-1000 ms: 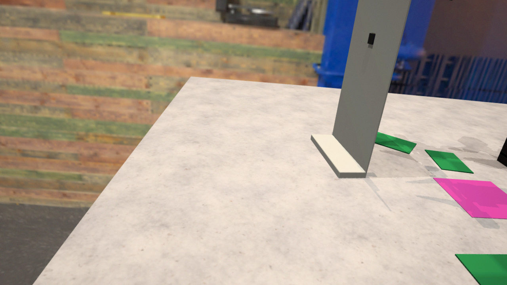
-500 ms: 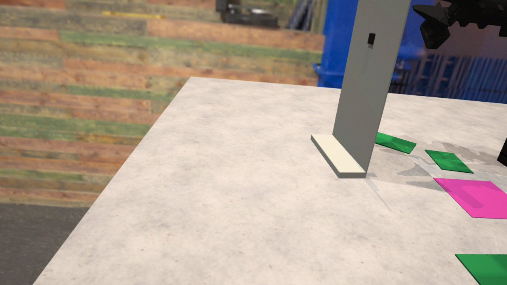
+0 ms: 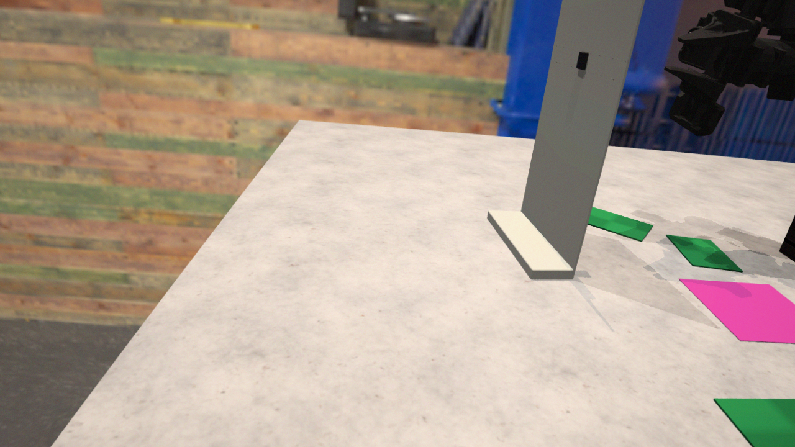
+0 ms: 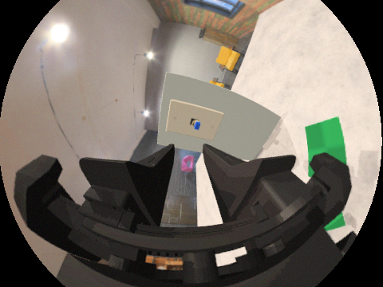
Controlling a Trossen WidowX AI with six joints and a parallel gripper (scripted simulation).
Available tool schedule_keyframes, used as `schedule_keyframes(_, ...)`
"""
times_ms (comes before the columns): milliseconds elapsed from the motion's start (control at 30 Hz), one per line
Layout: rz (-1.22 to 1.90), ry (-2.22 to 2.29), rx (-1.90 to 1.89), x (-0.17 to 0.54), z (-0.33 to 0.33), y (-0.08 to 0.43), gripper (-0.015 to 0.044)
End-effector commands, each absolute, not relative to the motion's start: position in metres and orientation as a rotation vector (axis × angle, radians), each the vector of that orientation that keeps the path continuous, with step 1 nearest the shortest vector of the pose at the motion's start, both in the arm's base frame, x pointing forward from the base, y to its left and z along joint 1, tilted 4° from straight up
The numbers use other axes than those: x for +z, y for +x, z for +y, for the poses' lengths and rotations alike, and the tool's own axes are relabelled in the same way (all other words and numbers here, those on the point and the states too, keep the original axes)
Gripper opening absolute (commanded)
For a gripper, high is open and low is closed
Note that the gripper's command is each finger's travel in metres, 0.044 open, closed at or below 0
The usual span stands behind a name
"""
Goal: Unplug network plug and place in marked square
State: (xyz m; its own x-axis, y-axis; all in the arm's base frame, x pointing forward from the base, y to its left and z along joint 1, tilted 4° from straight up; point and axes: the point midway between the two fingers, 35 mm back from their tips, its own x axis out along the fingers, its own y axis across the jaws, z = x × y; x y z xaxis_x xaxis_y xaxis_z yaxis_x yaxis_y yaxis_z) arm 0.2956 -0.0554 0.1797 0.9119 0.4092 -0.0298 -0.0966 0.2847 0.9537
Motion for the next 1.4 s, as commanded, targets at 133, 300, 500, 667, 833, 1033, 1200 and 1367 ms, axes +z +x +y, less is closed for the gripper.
schedule_keyframes(133,0.391,1.450,0.380,0.160,-0.056,0.273,0.0156)
schedule_keyframes(300,0.391,1.450,0.380,0.160,-0.056,0.273,0.0156)
schedule_keyframes(500,0.391,1.449,0.380,0.161,-0.054,0.293,0.0156)
schedule_keyframes(667,0.389,1.449,0.382,0.161,-0.048,0.316,0.0156)
schedule_keyframes(833,0.386,1.450,0.384,0.161,-0.042,0.332,0.0156)
schedule_keyframes(1033,0.387,1.450,0.385,0.161,-0.041,0.335,0.0156)
schedule_keyframes(1200,0.388,1.450,0.385,0.161,-0.040,0.343,0.0156)
schedule_keyframes(1367,0.389,1.449,0.386,0.161,-0.038,0.351,0.0156)
